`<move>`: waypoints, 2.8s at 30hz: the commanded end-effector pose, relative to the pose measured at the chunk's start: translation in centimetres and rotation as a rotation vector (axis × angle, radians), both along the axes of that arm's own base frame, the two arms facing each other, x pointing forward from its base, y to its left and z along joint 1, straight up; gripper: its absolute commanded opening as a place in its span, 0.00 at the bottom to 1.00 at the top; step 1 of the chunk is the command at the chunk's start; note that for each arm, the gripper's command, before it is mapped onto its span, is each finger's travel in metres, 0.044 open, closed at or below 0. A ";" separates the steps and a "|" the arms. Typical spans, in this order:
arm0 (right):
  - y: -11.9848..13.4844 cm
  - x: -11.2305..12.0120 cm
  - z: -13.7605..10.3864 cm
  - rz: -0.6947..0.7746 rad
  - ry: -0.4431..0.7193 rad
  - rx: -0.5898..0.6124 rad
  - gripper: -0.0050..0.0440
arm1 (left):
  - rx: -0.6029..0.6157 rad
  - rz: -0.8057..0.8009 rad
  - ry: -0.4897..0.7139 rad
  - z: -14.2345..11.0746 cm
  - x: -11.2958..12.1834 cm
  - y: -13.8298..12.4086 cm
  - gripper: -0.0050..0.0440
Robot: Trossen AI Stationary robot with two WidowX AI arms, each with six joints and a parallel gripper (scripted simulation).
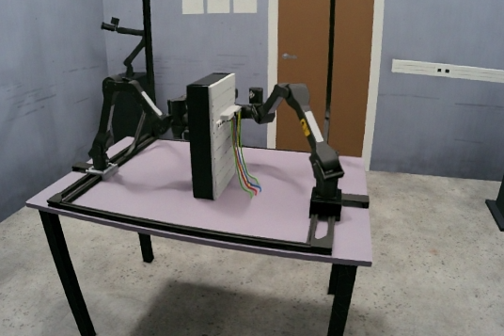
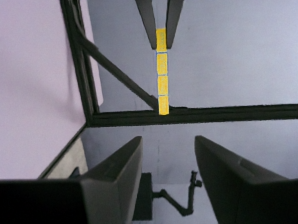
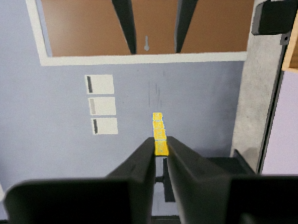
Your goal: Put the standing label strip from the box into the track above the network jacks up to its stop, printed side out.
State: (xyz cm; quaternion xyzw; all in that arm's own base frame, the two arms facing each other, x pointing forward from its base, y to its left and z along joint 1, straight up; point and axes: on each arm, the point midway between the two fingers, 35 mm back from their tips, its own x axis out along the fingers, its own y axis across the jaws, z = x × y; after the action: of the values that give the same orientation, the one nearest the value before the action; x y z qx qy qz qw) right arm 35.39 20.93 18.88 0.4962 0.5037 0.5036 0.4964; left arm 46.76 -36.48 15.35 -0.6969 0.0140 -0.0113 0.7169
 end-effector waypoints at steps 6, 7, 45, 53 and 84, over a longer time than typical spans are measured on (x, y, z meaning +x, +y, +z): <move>0.0 0.1 0.9 -0.004 -0.023 0.004 0.00 | -0.057 0.025 -0.029 1.9 0.8 0.4 0.43; 0.0 0.1 0.9 -0.004 -0.023 0.004 0.00 | -0.057 0.025 -0.029 1.9 0.9 0.4 0.43; 0.0 0.1 0.9 -0.004 -0.023 0.004 0.00 | -0.057 0.025 -0.033 2.2 6.4 0.3 0.43; 0.0 0.1 0.9 -0.004 -0.023 0.004 0.00 | -0.057 0.025 -0.034 2.2 6.5 0.4 0.43; 0.0 0.1 0.9 -0.004 -0.023 0.004 0.00 | -0.057 0.025 -0.034 2.2 6.5 0.4 0.35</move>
State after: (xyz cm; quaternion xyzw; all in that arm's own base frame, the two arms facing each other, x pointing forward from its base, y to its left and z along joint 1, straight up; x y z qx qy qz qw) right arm 35.39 20.93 18.89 0.4963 0.5037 0.5036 0.4964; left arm 53.06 -36.03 15.79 -0.7081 0.0005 -0.0041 0.7061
